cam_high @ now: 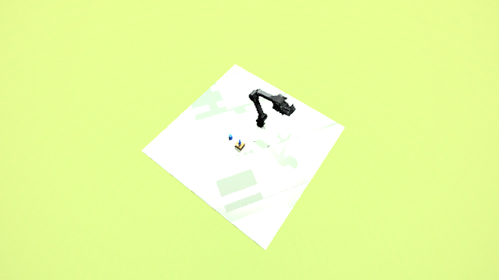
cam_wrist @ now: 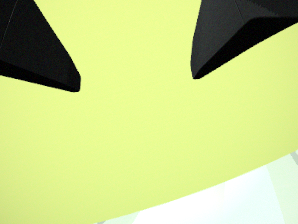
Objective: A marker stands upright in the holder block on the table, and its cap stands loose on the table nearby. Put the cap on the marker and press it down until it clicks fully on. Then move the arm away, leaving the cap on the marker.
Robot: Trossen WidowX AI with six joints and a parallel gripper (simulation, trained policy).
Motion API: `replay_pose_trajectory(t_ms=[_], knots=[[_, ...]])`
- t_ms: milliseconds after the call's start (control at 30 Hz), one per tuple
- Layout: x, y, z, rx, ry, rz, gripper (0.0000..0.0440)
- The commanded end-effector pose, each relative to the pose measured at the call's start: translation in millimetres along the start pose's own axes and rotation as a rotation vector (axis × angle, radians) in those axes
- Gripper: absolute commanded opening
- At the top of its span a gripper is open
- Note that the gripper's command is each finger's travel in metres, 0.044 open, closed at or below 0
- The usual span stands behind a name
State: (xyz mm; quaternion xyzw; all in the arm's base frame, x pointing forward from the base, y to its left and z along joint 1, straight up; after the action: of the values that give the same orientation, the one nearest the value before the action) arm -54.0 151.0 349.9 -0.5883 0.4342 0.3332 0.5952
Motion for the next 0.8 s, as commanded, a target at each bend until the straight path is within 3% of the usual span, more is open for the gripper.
replay_pose_trajectory(t_ms=[0,767], knots=[[2.1,-4.1,4.9,0.027,-0.009,-0.013,0.0322],[20.3,-45.2,38.2,0.245,-0.066,-0.087,0.0324]])
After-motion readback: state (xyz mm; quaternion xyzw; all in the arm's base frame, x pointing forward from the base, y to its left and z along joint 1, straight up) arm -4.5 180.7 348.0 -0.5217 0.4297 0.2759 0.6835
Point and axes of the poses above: the point midway between the two fingers, 35 mm back from their tips, its own y axis out along the fingers, its own z axis across the jaws, x = y × z, the point moved 9 cm from there along -y, back along the fingers, and after that the axes turned 5 degrees about -y, right-handed, at the moved point
